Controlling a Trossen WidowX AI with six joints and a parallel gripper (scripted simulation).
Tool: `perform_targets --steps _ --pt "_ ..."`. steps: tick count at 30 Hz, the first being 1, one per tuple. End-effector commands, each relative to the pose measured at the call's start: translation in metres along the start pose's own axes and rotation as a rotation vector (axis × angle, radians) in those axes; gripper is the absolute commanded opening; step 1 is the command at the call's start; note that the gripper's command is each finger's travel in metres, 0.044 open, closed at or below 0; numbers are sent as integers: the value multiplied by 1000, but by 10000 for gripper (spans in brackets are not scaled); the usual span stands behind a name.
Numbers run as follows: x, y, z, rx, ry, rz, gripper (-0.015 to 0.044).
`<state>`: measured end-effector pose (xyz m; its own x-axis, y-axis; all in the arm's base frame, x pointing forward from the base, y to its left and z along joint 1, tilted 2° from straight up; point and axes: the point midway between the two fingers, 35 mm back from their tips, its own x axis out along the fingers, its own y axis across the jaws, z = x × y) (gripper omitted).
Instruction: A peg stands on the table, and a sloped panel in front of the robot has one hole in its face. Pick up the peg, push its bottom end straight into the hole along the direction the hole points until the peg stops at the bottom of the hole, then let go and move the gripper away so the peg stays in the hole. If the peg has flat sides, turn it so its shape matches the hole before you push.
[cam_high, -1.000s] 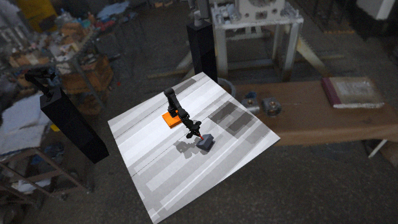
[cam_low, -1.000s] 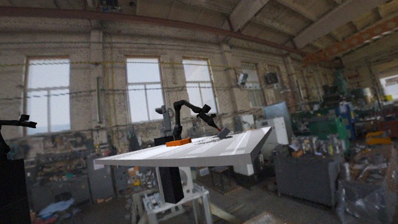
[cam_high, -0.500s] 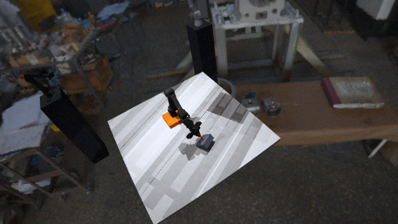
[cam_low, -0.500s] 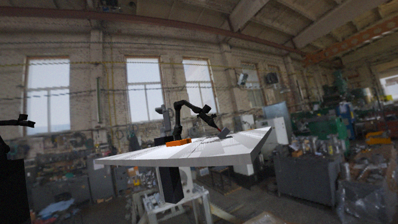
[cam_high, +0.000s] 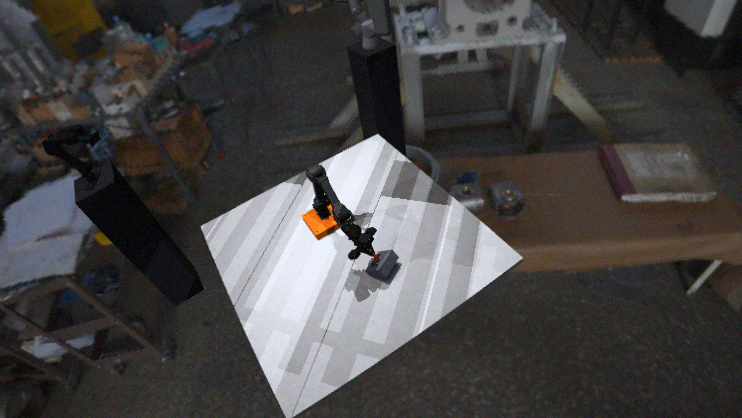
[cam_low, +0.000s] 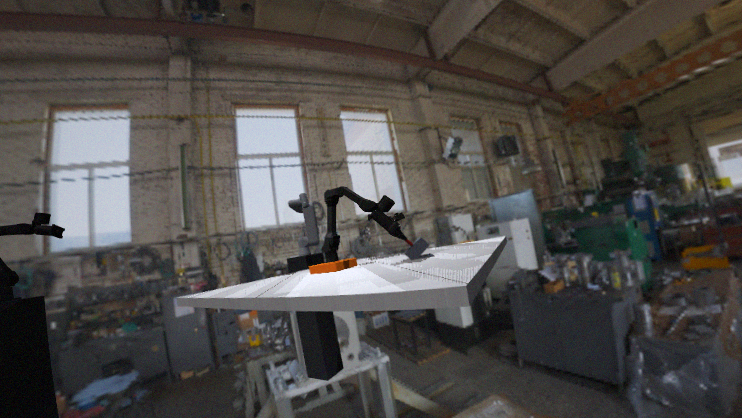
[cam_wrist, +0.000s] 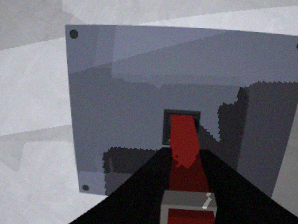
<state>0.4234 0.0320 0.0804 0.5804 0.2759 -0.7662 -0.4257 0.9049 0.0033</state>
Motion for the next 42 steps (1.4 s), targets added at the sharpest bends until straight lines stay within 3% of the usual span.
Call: perform_targets --steps 1,42 --pt "3 0 0 6 2 -1 0" --pt "20 0 2 6 1 -1 0"
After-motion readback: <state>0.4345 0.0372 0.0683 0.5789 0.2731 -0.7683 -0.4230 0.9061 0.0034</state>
